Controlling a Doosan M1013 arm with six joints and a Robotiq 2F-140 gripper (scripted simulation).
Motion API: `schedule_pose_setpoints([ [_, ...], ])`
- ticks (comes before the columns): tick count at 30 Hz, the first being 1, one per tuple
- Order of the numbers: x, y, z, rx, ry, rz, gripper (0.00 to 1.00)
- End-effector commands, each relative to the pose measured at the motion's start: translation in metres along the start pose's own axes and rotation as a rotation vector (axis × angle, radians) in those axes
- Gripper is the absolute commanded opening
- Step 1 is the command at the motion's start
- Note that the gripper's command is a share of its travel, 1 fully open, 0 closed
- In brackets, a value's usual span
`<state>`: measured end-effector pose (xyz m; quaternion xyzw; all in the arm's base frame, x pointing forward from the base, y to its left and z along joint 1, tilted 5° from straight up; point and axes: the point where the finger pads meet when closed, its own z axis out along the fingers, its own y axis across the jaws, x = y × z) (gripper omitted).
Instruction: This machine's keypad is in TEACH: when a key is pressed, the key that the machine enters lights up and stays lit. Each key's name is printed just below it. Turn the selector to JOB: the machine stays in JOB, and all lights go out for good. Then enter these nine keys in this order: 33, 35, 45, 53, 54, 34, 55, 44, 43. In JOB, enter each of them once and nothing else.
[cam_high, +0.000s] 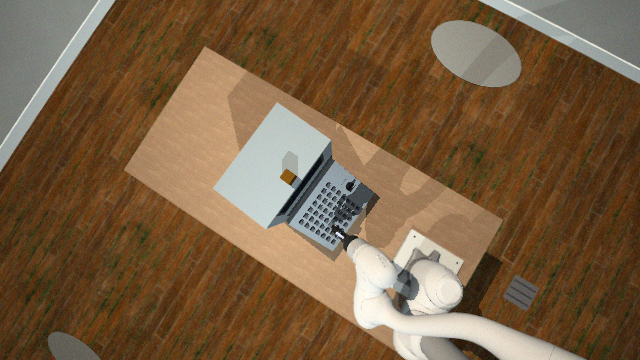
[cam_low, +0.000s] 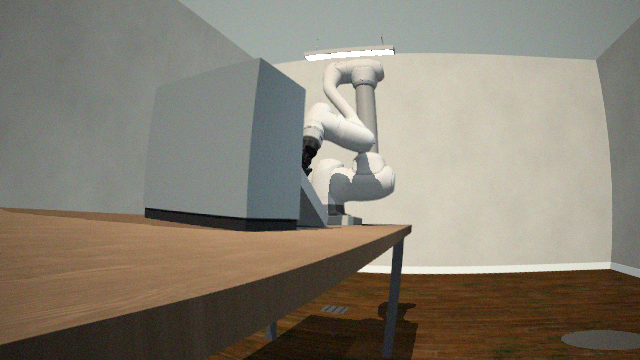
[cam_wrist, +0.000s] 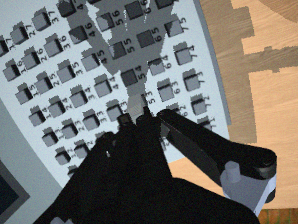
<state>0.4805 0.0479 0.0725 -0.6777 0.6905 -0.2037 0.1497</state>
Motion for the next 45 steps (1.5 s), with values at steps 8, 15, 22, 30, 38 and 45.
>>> schedule_pose_setpoints([
  [8,0.002,0.003,0.001,-0.004,0.002,0.004,0.00],
  [15,0.002,0.003,-0.002,-0.004,0.002,0.004,0.00],
  [22,0.002,0.003,-0.013,-0.004,0.002,0.004,0.00],
  [30,0.002,0.003,-0.024,-0.004,0.002,0.004,0.00],
  [38,0.002,0.003,-0.034,-0.004,0.002,0.004,0.00],
  [45,0.002,0.003,-0.035,-0.004,0.002,0.004,0.00],
])
